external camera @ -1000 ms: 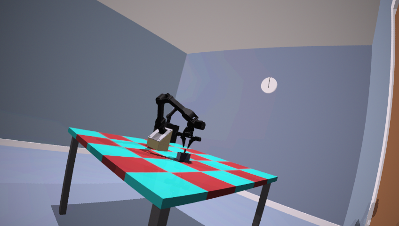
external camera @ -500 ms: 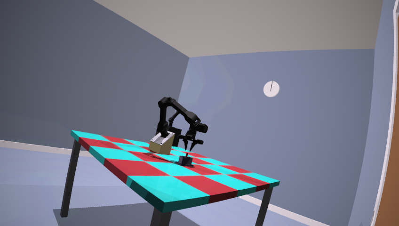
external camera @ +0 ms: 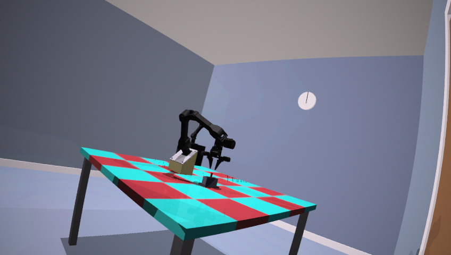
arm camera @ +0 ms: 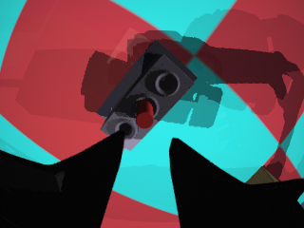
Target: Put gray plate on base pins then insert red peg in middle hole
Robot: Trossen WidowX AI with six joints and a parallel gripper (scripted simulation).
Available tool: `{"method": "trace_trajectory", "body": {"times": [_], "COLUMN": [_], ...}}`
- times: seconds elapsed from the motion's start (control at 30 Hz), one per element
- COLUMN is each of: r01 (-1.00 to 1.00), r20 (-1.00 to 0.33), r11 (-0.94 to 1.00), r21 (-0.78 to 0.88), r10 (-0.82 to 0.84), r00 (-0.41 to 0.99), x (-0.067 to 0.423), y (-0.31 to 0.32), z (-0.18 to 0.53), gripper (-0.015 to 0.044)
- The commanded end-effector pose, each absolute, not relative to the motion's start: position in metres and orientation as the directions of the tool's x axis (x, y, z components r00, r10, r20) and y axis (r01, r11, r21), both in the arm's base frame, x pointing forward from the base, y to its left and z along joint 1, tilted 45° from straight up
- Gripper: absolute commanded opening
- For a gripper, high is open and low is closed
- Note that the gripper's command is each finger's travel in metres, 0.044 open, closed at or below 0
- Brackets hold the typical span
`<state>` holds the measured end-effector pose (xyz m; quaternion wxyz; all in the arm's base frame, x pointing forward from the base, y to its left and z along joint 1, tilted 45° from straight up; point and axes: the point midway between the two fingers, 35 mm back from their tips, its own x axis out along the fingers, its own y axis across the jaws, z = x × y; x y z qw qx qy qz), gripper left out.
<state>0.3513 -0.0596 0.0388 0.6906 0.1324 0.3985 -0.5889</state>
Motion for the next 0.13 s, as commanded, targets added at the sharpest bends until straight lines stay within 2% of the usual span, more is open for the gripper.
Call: {"method": "trace_trajectory", "body": {"times": [0.0,0.1], "r01": [0.920,0.920], "r20": [-0.705,-0.705], "r11": [0.271,0.271], "r21": [-0.283,-0.283], "r10": [-0.709,-0.709], "r00": [-0.008,-0.008], "x": [0.3513,0.3510], "y": [-0.0569,-0.0557], "z": [0.0413,0.0427], "gripper": [0.0150,0.0150]}}
